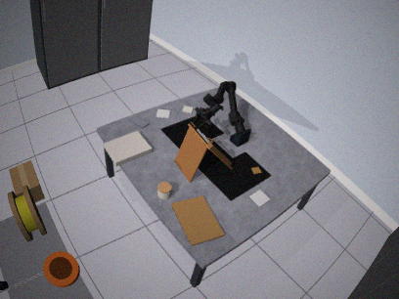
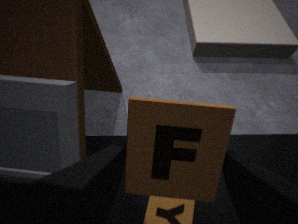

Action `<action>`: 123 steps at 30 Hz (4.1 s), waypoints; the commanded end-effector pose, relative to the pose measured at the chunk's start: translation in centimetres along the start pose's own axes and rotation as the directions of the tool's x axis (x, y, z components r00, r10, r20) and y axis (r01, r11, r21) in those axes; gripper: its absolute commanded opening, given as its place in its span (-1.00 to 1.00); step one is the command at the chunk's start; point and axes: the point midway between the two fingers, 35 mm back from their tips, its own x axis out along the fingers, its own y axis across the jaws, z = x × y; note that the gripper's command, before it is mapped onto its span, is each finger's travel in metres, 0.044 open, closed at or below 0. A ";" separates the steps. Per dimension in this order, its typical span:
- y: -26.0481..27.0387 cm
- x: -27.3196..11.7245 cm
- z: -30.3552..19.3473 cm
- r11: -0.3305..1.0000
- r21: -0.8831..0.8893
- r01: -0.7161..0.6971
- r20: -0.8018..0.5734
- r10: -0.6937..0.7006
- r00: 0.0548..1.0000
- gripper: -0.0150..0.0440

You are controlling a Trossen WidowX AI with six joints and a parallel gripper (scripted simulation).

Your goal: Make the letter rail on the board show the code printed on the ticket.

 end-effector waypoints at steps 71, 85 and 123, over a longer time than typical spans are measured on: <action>3.8 0.0 0.0 1.000 0.002 0.000 0.000 0.000 1.000 -0.49; 4.5 0.0 0.0 1.000 0.002 0.000 0.000 0.000 1.000 -0.49; 6.4 -0.1 0.2 1.000 0.003 0.000 0.000 0.000 1.000 -0.49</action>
